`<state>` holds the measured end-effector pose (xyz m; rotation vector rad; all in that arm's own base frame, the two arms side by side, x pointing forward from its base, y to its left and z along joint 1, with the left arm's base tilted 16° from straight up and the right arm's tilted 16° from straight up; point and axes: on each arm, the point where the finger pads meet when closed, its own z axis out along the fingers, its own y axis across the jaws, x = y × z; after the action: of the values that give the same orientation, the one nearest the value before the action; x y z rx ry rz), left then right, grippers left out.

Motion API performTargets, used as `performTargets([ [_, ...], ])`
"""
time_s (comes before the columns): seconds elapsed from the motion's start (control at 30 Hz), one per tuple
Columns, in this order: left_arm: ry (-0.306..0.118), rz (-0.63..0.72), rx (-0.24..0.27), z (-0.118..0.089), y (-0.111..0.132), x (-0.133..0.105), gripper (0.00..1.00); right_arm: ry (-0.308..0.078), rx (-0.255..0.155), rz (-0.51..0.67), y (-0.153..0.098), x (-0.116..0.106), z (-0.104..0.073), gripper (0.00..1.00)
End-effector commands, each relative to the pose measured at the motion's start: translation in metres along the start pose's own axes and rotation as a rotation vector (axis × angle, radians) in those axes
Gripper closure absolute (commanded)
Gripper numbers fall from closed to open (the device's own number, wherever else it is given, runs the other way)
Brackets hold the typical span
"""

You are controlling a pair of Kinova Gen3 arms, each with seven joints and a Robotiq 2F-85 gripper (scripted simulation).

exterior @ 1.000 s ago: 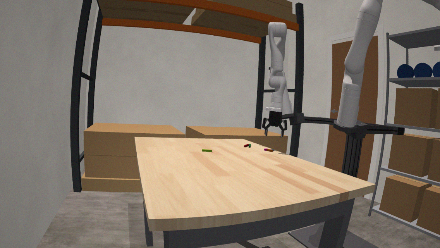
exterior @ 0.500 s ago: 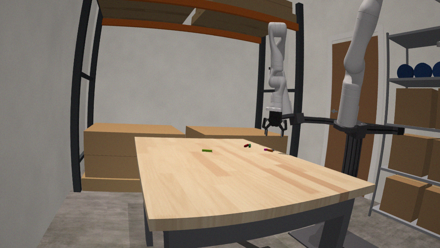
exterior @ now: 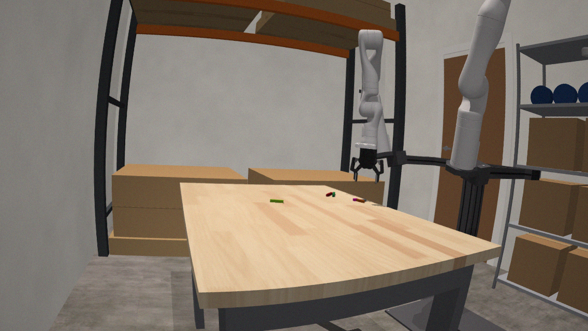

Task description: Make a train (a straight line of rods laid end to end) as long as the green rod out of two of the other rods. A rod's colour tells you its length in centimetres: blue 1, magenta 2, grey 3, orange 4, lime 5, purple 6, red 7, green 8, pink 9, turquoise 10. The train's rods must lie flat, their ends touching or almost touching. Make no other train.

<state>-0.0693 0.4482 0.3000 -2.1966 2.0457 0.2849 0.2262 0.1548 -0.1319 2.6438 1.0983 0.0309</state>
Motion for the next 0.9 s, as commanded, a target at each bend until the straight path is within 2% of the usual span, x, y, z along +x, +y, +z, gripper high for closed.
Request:
performTargets([
  [0.0,-0.005,0.005,0.007,-0.003,-0.014,-0.003,0.002,0.001,0.0,0.0,0.0,0.0,0.0,0.002],
  [0.17,-0.009,0.013,0.019,-0.006,-0.032,-0.006,0.002,0.001,0.0,0.003,0.0,0.0,0.0,0.002],
  [0.43,-0.011,0.018,0.026,-0.007,-0.043,-0.007,0.002,-0.004,-0.01,0.062,0.006,0.001,-0.001,0.002],
  [0.57,-0.012,0.019,0.028,-0.008,-0.046,-0.007,0.002,-0.011,-0.026,0.168,0.015,0.001,-0.002,0.002],
  [0.73,-0.012,0.019,0.028,-0.008,-0.047,-0.007,0.002,-0.021,-0.056,0.384,0.032,0.002,-0.004,0.002],
  [0.8,-0.012,0.019,0.028,-0.008,-0.047,-0.007,0.002,-0.021,-0.056,0.384,0.032,0.002,-0.004,0.002],
  [0.87,-0.012,0.019,0.028,-0.008,-0.047,-0.007,0.002,-0.024,-0.069,0.494,0.04,0.002,-0.005,0.002],
])
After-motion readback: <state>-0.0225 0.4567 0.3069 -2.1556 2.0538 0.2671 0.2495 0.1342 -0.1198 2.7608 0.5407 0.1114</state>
